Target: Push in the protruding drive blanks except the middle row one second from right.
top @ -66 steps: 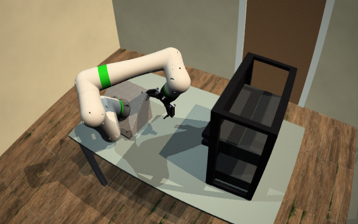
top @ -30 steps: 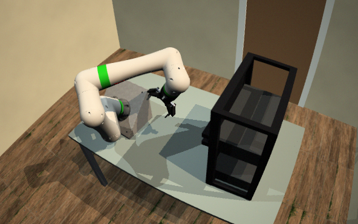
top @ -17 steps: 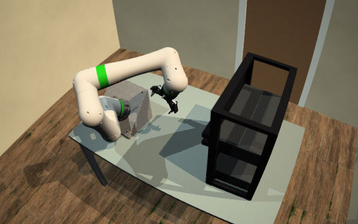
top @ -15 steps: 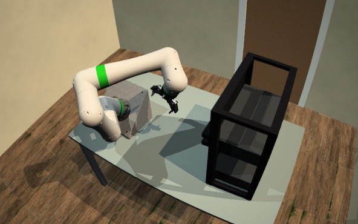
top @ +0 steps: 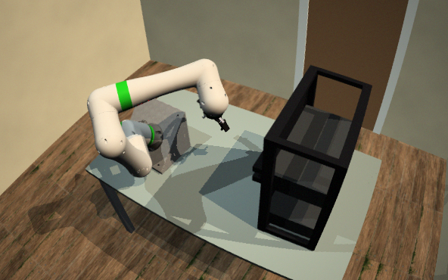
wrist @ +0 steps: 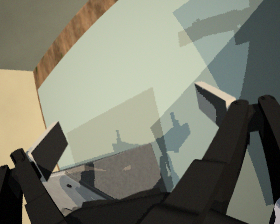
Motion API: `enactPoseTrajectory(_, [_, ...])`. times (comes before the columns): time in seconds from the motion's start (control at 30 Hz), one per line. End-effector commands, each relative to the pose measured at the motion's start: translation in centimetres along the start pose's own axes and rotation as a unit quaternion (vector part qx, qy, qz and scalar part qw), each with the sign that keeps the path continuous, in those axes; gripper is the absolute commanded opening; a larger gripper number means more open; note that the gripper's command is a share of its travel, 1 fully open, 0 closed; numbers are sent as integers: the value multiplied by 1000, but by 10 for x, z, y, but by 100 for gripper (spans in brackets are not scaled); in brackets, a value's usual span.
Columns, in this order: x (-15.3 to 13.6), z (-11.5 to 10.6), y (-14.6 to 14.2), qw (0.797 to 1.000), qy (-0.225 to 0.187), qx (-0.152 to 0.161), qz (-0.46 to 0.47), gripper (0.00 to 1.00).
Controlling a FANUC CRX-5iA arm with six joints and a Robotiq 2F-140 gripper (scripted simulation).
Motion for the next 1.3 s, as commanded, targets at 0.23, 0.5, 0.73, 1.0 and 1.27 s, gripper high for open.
enactPoseTrajectory(0.23, [55, 19, -4, 993, 113, -23, 35, 100])
enactPoseTrajectory(0.5, [99, 25, -7, 973, 214, -39, 77, 100])
enactPoseTrajectory(0.73, [132, 21, -6, 944, 304, -50, 121, 100])
enactPoseTrajectory(1.0, [162, 3, 0, 884, 422, -62, 191, 100])
enactPoseTrajectory(1.27, [169, -17, 9, 825, 503, -71, 246, 100])
Point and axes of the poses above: the point where the finger pads meet when closed, its own z axis out along the fingers, its own y axis across the jaws, x = y × z, the point moved 6 cm from there along -z, back along the fingers, and after that the axes turned 9 degrees about -z, right-handed, at the moved point
